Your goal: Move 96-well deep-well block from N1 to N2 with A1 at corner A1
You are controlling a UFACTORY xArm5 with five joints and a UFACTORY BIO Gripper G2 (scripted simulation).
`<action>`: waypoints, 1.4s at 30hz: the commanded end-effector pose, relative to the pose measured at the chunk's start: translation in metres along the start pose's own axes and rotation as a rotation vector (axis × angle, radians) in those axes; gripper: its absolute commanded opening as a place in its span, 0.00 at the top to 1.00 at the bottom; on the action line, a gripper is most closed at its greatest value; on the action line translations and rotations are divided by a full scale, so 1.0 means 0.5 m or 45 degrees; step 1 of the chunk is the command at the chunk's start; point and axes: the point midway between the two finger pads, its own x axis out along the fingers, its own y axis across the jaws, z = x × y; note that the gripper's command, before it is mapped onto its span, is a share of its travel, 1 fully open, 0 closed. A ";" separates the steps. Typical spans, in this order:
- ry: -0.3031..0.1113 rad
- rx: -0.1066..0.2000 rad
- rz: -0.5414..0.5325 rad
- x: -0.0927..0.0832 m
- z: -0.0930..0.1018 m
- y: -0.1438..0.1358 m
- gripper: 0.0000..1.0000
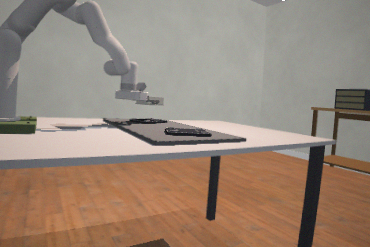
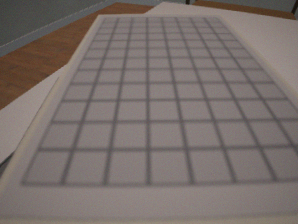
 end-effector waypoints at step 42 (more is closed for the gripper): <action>-0.007 -0.005 -1.040 -0.111 0.006 -0.234 1.00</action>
